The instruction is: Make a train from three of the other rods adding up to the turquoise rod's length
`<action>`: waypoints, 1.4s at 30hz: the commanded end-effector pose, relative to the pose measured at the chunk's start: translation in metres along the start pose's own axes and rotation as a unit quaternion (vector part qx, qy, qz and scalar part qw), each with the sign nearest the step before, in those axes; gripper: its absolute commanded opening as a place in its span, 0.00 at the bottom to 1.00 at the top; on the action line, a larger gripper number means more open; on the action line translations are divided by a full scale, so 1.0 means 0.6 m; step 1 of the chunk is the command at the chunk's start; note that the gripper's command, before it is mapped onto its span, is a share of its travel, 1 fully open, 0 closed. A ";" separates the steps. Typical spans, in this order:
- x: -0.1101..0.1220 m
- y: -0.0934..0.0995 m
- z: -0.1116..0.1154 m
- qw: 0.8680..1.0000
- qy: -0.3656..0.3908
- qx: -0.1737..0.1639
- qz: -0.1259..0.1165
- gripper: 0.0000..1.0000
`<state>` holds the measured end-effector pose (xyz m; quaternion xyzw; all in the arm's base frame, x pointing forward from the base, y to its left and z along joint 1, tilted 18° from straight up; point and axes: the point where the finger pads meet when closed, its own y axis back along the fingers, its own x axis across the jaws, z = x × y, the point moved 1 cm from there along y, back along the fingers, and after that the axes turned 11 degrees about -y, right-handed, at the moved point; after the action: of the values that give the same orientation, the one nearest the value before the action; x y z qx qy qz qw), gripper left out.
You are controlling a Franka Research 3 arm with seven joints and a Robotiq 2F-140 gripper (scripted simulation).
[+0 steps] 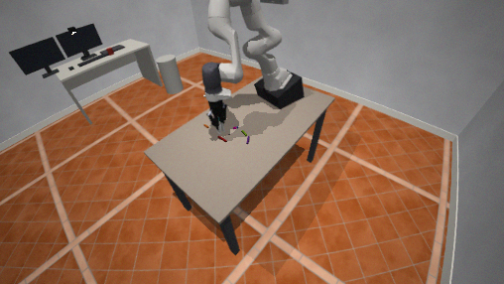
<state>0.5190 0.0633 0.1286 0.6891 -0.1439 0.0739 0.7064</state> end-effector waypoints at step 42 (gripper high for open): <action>0.005 -0.066 -0.006 1.000 0.009 0.005 0.003 0.15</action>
<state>0.5316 0.0651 0.0899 0.6876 -0.1487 0.0736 0.7069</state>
